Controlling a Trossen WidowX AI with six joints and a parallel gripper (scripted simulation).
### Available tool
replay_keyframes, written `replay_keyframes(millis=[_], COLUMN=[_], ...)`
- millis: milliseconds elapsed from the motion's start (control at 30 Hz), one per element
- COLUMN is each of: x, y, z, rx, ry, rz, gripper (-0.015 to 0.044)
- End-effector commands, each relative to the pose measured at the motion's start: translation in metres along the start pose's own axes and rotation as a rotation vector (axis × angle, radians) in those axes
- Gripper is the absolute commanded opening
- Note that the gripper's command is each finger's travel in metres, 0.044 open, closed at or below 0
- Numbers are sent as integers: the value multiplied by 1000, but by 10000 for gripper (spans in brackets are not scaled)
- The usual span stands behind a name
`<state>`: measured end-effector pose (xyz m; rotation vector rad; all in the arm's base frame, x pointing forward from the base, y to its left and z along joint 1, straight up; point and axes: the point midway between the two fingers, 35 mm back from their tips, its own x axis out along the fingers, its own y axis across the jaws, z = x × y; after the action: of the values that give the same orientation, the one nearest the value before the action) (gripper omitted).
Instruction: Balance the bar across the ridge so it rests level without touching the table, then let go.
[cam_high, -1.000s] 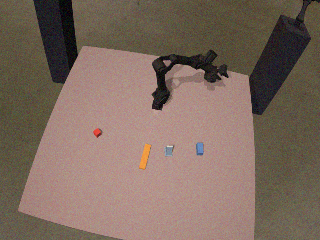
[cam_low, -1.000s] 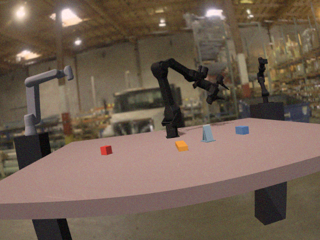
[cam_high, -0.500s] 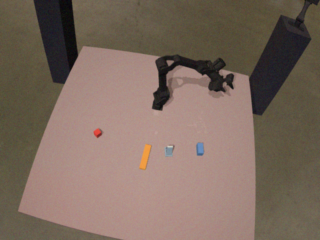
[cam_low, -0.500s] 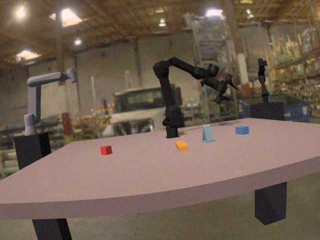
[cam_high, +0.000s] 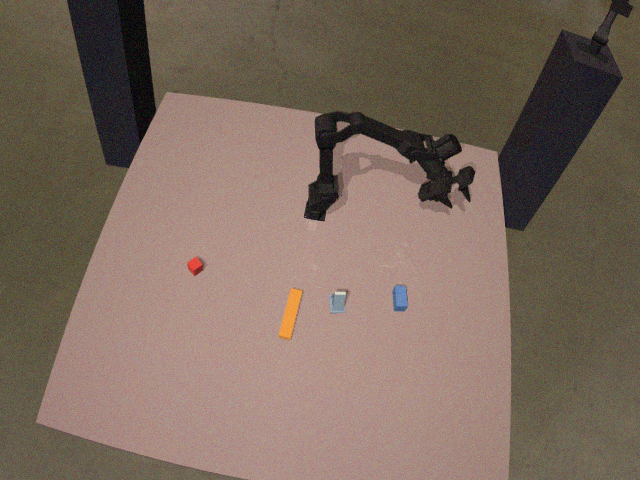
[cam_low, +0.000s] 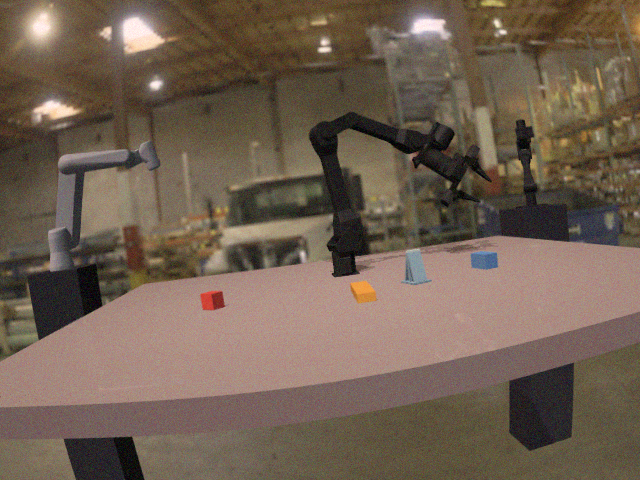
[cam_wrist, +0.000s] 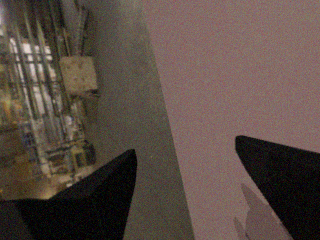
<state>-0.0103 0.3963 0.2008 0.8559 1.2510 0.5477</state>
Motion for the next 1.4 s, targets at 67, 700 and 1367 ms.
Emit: replay_keyframes(millis=[67,700,1367], x=[10,27,29], y=[2,1,-30], z=[27,123,231], rx=[-40,-168,-258], ry=[-48,-185,-264], rz=[-39,-159,-398], gripper=[315,315,315])
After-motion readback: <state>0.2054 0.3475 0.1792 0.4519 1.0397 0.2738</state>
